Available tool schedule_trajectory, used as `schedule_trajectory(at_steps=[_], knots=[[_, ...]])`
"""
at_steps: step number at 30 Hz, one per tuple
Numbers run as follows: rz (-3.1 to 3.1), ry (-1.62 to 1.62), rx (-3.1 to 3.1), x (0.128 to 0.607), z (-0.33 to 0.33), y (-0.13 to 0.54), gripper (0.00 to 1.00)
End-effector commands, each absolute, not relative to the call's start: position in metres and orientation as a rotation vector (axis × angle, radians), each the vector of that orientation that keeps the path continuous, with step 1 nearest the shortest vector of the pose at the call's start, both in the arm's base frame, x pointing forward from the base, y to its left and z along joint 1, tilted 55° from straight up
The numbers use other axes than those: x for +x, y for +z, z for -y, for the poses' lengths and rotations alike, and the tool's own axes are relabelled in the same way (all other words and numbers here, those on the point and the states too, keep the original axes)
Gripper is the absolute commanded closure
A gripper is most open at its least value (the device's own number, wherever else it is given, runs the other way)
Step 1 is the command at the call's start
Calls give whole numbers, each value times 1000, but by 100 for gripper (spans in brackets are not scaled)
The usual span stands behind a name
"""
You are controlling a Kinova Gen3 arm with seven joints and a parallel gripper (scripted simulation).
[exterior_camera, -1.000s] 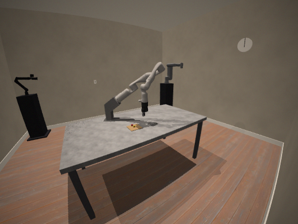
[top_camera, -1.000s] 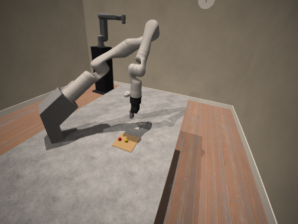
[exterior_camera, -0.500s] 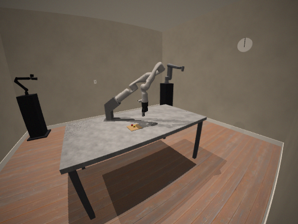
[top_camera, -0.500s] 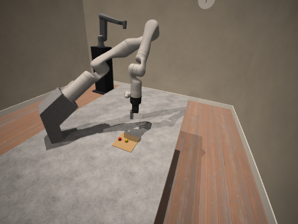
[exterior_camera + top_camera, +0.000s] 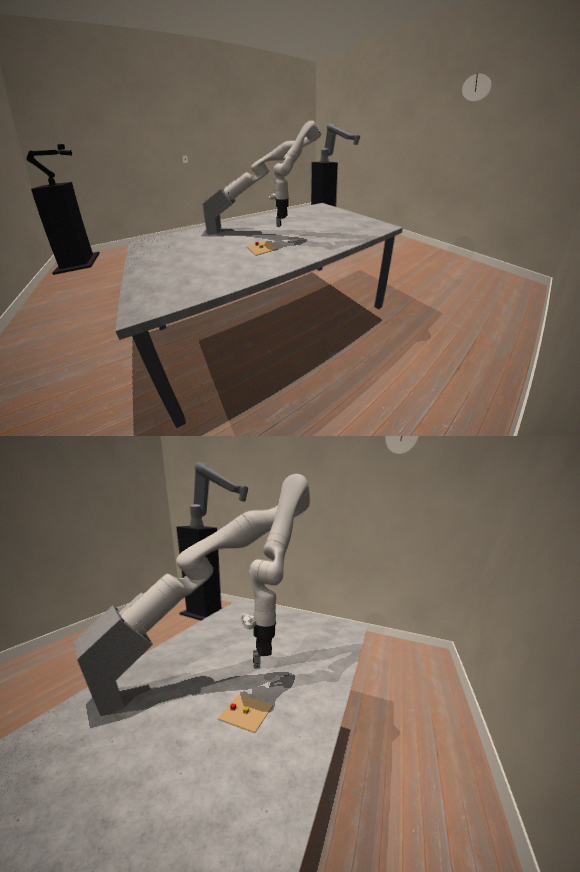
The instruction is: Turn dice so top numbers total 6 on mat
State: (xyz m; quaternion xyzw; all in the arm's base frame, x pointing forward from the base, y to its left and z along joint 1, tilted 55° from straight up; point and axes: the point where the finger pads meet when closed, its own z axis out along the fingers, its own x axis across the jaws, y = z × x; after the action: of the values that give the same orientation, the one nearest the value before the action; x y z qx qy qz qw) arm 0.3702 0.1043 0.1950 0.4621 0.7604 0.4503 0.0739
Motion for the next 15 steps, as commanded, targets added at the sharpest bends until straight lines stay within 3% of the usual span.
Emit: schedule_trajectory(at_steps=[1, 15], knots=[[-2293, 1342, 1337, 371, -103, 195, 66], [-2352, 1279, 1077, 374, -101, 195, 66]])
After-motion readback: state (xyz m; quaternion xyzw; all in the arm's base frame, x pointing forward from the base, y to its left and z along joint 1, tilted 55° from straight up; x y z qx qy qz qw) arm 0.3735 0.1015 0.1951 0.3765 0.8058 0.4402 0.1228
